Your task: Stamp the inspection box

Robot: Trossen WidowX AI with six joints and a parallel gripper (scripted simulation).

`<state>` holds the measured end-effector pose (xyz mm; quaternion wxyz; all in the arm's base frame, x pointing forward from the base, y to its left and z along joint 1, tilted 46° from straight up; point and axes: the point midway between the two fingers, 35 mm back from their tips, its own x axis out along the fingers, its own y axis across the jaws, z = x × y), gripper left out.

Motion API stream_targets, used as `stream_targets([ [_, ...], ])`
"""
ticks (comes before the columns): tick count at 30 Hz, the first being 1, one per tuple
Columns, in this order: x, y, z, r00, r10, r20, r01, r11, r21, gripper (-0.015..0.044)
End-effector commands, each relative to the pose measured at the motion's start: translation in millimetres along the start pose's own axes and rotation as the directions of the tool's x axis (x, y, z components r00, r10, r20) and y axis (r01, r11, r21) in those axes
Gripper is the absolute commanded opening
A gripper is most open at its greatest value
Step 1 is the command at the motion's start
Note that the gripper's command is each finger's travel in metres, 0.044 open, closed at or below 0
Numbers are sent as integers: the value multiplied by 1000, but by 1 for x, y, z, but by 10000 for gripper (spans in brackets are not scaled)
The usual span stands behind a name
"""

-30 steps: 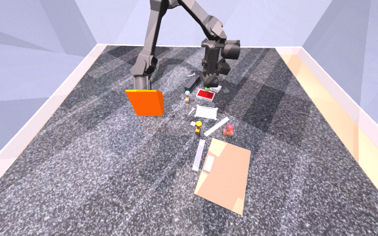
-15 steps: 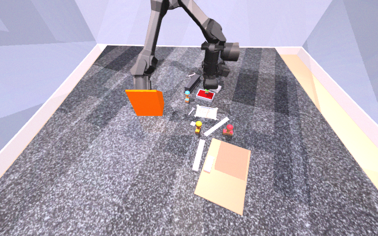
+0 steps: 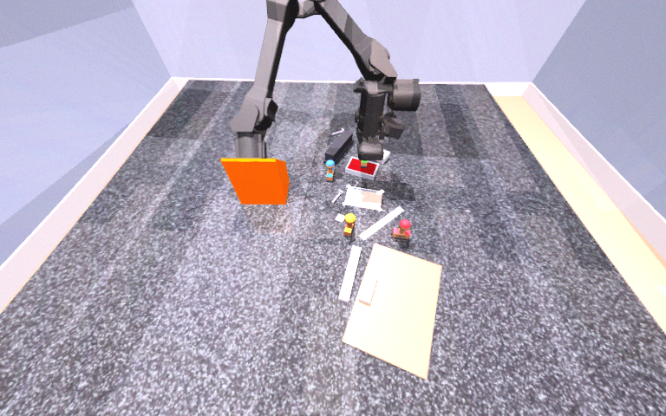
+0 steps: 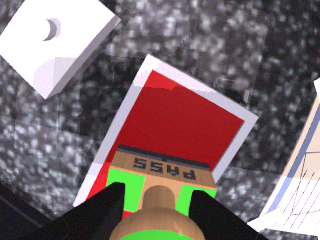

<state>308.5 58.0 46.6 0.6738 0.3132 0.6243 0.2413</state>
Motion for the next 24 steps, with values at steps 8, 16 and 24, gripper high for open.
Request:
stream_targets([
  [8, 8, 0, -3, 1000, 5, -4, -5, 1000, 8, 0],
  [16, 10, 0, -3, 1000, 5, -4, -5, 1000, 8, 0],
  [24, 12, 0, -3, 1000, 5, -4, -5, 1000, 0, 0],
])
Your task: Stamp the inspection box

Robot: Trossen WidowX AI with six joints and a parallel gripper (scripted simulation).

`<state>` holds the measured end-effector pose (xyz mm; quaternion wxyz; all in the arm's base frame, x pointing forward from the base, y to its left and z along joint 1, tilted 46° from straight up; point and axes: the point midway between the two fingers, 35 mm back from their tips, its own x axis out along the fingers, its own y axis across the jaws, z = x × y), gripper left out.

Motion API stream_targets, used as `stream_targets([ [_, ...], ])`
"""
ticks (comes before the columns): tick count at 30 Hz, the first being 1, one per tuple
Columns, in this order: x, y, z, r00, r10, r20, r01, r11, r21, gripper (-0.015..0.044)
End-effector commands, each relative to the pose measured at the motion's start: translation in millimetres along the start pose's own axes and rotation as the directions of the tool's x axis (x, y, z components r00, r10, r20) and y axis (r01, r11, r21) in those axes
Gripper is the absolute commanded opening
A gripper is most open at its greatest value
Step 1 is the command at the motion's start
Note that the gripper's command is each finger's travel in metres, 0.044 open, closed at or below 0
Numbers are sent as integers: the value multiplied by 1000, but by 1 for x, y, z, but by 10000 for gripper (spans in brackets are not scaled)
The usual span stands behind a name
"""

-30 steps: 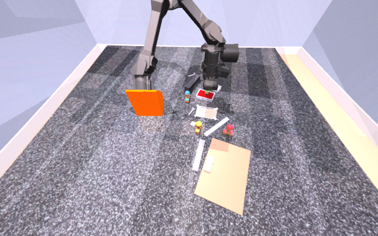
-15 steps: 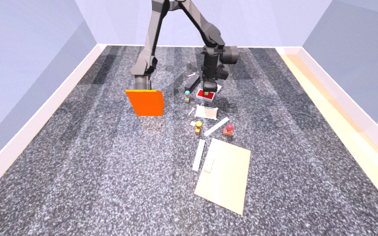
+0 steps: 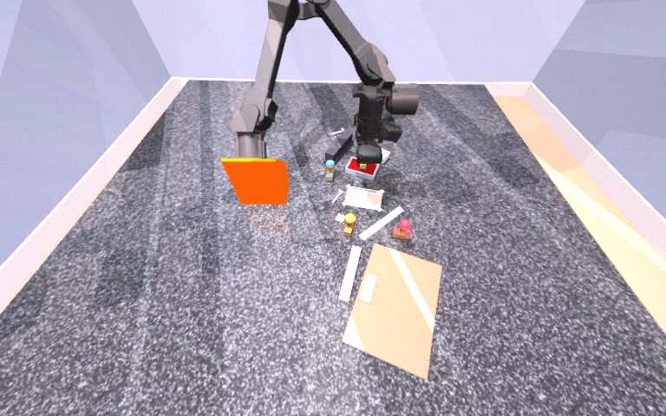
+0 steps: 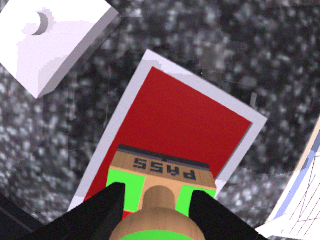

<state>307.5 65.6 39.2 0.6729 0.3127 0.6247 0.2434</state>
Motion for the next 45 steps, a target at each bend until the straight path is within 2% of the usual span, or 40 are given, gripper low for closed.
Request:
stream_targets([
  [1, 2, 0, -1, 1000, 3, -1, -3, 1000, 2, 0],
  [45, 6, 0, -1, 1000, 3, -1, -3, 1000, 2, 0],
])
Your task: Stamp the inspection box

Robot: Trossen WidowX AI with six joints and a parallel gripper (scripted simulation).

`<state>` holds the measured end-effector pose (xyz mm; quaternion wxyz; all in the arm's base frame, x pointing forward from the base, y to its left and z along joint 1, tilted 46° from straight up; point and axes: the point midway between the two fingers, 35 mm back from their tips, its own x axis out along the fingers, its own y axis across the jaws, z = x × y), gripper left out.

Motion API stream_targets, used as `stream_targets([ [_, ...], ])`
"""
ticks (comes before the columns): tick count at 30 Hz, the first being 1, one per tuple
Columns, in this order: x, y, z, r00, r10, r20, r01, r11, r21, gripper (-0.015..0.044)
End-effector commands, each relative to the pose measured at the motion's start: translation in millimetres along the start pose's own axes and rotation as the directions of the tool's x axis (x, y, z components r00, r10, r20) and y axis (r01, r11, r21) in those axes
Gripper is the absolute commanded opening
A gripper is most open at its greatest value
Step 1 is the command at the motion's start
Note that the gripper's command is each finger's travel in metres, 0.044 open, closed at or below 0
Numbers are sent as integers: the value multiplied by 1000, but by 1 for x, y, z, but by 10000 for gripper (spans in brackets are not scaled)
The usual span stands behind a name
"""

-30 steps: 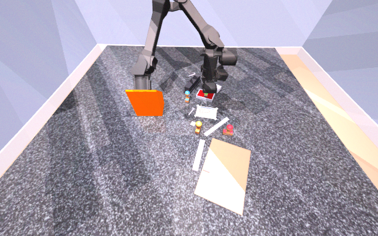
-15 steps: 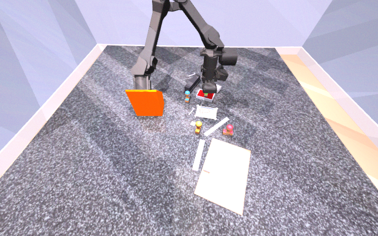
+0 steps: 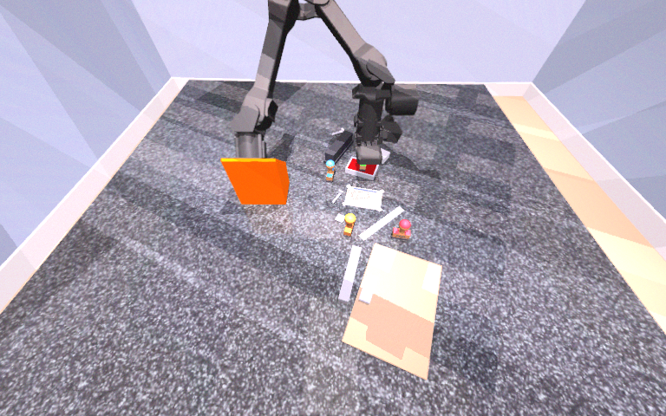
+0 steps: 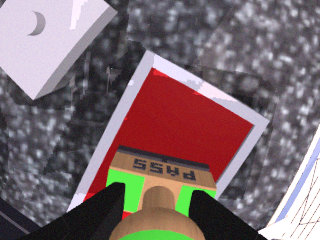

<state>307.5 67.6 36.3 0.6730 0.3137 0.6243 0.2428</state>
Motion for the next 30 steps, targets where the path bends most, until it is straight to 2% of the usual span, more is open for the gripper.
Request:
stream_targets([
  [1, 2, 0, 0, 1000, 3, -3, -3, 1000, 0, 0],
  [30, -1, 0, 0, 1000, 2, -3, -2, 1000, 0, 0],
])
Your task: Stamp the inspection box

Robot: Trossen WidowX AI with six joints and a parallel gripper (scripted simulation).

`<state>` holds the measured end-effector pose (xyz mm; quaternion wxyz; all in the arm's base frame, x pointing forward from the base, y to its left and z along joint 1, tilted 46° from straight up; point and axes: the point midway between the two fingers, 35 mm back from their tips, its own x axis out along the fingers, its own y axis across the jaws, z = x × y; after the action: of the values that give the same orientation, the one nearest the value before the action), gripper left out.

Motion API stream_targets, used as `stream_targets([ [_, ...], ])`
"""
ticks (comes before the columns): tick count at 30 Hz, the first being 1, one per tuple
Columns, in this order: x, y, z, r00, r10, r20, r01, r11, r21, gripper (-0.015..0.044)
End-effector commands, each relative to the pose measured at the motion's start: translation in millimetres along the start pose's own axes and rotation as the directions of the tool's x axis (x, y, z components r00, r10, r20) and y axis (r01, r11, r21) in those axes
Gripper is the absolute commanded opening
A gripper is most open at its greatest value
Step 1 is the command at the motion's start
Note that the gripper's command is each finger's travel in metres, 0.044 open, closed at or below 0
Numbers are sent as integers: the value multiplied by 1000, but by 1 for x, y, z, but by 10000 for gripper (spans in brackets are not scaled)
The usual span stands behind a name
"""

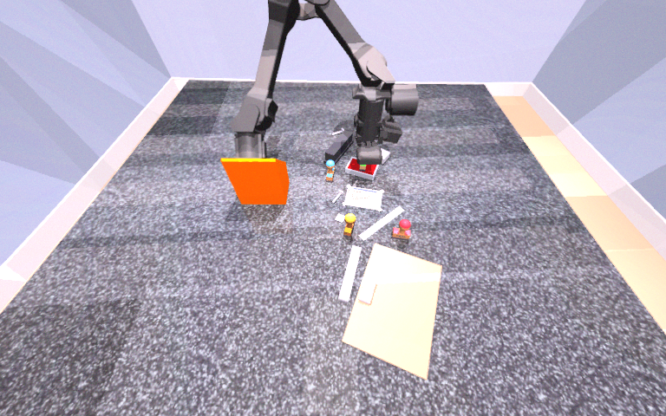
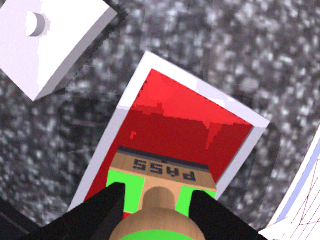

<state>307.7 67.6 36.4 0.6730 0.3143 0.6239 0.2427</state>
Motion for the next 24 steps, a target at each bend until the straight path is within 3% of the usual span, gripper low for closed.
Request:
stream_targets([
  [1, -1, 0, 0, 1000, 1, -4, -1, 1000, -1, 0],
  [24, -17, 0, 0, 1000, 0, -3, 0, 1000, -1, 0],
])
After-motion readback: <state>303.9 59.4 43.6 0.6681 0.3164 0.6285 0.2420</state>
